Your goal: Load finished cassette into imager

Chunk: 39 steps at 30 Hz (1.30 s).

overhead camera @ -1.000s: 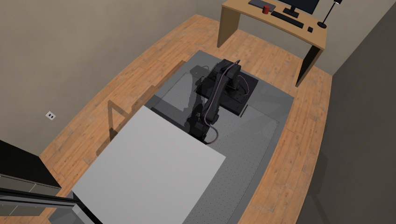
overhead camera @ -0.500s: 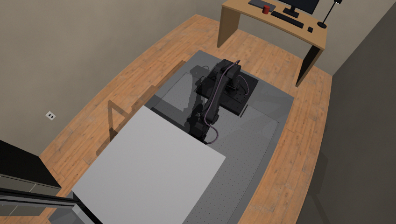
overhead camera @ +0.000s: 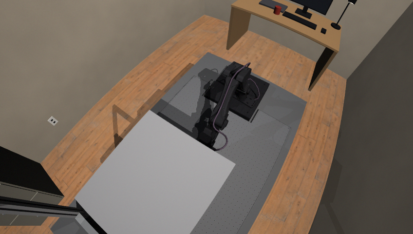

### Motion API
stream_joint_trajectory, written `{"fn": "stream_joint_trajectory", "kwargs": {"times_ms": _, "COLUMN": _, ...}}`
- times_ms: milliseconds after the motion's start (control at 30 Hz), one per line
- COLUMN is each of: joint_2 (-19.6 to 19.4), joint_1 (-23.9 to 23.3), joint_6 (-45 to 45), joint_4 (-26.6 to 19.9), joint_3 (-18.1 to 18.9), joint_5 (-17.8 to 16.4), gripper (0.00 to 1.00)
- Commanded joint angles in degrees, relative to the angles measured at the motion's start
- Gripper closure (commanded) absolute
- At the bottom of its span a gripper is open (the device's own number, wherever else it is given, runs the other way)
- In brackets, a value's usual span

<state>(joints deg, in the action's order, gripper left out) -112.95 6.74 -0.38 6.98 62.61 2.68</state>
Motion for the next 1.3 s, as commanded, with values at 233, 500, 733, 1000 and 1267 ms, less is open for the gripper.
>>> {"fn": "stream_joint_trajectory", "kwargs": {"times_ms": 233, "joint_2": -0.63, "joint_1": -0.43, "joint_6": -0.35, "joint_4": 1.36, "joint_3": 2.15, "joint_5": -0.53, "gripper": 1.0}}
{"fn": "stream_joint_trajectory", "kwargs": {"times_ms": 500, "joint_2": 1.93, "joint_1": -0.35, "joint_6": -0.29, "joint_4": 1.69, "joint_3": -1.16, "joint_5": -0.48, "gripper": 1.0}}
{"fn": "stream_joint_trajectory", "kwargs": {"times_ms": 733, "joint_2": 1.92, "joint_1": -0.32, "joint_6": -0.28, "joint_4": 1.68, "joint_3": -1.06, "joint_5": -0.46, "gripper": 1.0}}
{"fn": "stream_joint_trajectory", "kwargs": {"times_ms": 1000, "joint_2": 1.92, "joint_1": -0.32, "joint_6": -0.28, "joint_4": 1.68, "joint_3": -1.06, "joint_5": -0.46, "gripper": 1.0}}
{"fn": "stream_joint_trajectory", "kwargs": {"times_ms": 1267, "joint_2": 1.92, "joint_1": -0.32, "joint_6": -0.28, "joint_4": 1.68, "joint_3": -1.06, "joint_5": -0.46, "gripper": 1.0}}
